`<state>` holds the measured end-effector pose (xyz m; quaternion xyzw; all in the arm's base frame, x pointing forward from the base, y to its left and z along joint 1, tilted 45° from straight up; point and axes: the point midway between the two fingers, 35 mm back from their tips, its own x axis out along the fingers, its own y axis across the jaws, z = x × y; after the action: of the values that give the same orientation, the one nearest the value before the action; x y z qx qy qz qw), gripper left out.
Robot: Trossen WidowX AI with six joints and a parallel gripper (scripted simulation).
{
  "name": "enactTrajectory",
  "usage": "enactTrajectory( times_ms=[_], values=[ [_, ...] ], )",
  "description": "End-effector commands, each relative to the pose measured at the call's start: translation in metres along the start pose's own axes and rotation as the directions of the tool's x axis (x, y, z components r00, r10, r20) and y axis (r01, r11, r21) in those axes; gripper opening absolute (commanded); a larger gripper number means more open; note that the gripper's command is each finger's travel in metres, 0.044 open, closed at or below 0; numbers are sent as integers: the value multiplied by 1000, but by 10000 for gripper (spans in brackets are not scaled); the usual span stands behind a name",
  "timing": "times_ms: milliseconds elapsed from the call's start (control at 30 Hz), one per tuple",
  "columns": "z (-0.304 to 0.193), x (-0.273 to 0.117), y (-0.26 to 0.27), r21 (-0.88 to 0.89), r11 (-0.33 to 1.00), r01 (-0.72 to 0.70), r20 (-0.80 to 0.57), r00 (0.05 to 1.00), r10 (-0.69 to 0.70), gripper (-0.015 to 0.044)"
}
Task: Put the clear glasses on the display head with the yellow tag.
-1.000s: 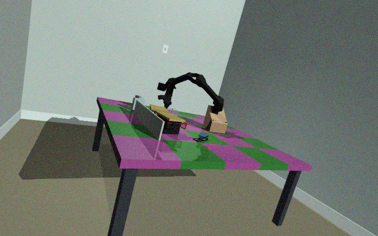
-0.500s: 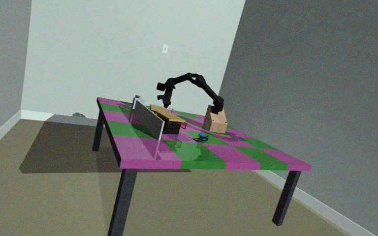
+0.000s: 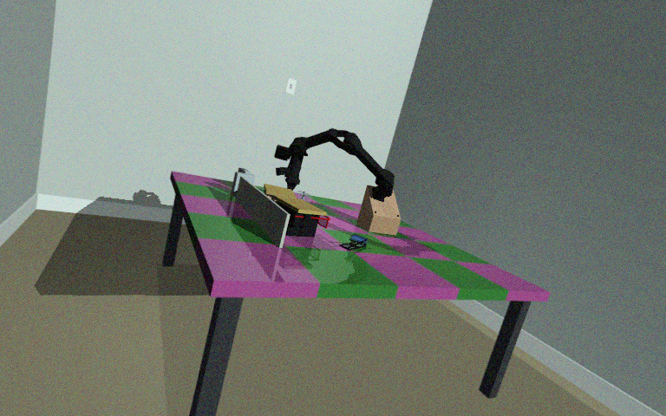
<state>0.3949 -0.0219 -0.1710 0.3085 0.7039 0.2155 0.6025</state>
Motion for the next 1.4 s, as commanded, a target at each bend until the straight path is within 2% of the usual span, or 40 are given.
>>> enactTrajectory(
  times_ms=[0, 1367],
  values=[
    [3, 1, 3, 2, 1000, -5, 0, 1000, 5, 0],
    [17, 1, 8, 1, 1000, -5, 0, 1000, 5, 0]
  ],
)
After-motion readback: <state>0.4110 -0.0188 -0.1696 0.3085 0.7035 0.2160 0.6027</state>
